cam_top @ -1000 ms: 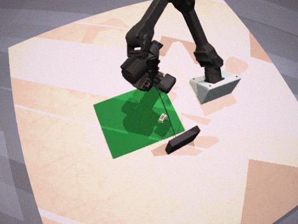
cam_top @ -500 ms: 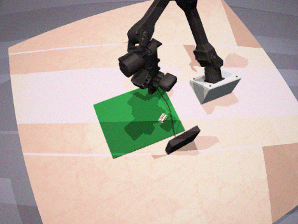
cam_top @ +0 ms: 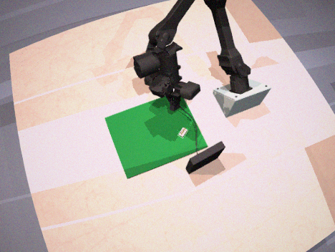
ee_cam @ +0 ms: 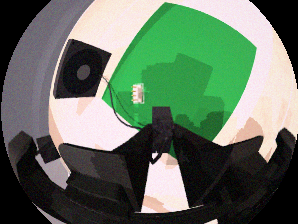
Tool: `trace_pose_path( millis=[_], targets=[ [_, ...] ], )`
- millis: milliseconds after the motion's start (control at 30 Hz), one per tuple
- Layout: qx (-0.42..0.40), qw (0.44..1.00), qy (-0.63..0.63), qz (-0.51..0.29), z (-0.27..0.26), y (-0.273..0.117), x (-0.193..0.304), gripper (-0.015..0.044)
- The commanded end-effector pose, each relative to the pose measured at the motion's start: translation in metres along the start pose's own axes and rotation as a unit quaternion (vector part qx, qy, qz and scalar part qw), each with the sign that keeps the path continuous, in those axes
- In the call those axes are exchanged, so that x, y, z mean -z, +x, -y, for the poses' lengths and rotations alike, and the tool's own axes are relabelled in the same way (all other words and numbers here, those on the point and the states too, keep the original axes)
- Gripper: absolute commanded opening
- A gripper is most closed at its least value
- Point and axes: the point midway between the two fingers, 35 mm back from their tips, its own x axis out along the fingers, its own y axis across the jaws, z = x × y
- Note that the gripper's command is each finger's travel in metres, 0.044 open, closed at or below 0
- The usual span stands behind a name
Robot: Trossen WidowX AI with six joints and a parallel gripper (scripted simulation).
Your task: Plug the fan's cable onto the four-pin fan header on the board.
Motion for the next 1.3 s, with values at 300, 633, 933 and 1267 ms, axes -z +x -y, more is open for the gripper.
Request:
trace_pose_path(
  millis=[300,633,933,1267],
  targets=[
    [-0.056,0.994,-0.002,0.096,-0.0020,0.0090,0.0014,0.0000],
    [-0.075,0.982,-0.009,0.172,-0.0009,0.0116,0.0012,0.0000],
    [-0.077,0.967,-0.019,0.243,0.0015,0.0112,0.0010,0.0000],
    [-0.062,0.944,-0.035,0.321,0.0054,0.0079,0.0017,0.0000]
  ],
)
